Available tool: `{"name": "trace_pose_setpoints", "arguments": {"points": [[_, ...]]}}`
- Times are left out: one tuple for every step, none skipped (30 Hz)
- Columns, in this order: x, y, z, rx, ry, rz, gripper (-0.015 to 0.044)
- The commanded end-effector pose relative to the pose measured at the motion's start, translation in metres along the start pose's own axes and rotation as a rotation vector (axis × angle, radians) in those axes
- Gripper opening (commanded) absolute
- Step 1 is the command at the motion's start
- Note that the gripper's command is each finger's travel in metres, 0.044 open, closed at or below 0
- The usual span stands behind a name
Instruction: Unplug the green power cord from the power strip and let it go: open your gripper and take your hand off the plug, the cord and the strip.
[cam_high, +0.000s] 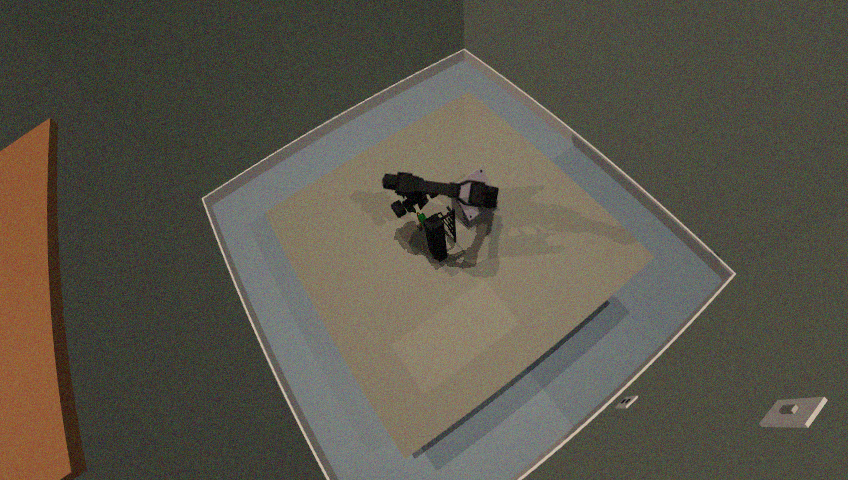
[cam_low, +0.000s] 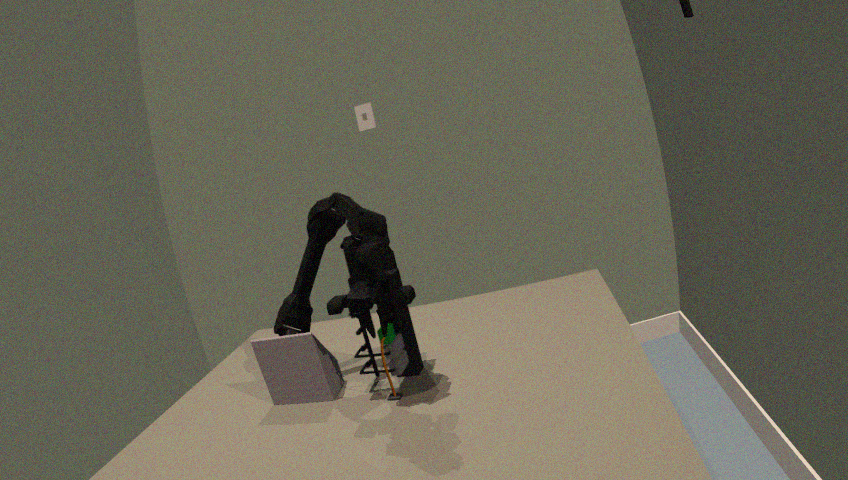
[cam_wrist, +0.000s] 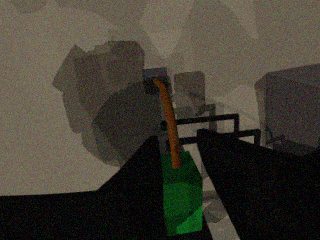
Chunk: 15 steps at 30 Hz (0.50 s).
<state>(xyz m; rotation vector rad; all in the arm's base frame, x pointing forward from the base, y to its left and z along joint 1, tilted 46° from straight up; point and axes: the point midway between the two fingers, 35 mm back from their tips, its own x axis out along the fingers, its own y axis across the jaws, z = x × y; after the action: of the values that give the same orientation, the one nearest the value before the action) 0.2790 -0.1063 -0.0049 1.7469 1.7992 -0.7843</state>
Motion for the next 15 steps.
{"name": "trace_pose_setpoints", "arguments": {"points": [[0.0019, 0.0003, -0.0031, -0.001, 0.006, -0.003, 0.016], [0.0019, 0.0003, -0.0031, -0.001, 0.006, -0.003, 0.016], [0.0019, 0.0003, -0.0031, -0.001, 0.006, -0.003, 0.016], [0.0019, 0.0003, -0.0031, -0.001, 0.006, -0.003, 0.016], [0.0019, 0.0003, -0.0031, -0.001, 0.006, -0.003, 0.016], [0.0019, 0.0003, -0.0031, -0.001, 0.006, -0.003, 0.016], [0.0019, 0.0003, -0.0031, -0.001, 0.006, -0.003, 0.016], [0.0019, 0.0003, -0.0031, -0.001, 0.006, -0.003, 0.016], [-0.0002, 0.0002, -0.0029, 0.004, 0.004, 0.001, 0.016], [-0.0047, 0.0001, -0.0024, 0.015, 0.002, 0.007, 0.016], [-0.0075, 0.0, -0.0021, 0.021, 0.0, 0.012, 0.016], [-0.0075, 0.0, -0.0021, 0.021, 0.0, 0.012, 0.016], [-0.0075, 0.0, -0.0021, 0.021, 0.0, 0.012, 0.016], [-0.0075, 0.0, -0.0021, 0.021, 0.0, 0.012, 0.016], [-0.0075, 0.0, -0.0023, 0.021, 0.0, 0.012, 0.016]]}}
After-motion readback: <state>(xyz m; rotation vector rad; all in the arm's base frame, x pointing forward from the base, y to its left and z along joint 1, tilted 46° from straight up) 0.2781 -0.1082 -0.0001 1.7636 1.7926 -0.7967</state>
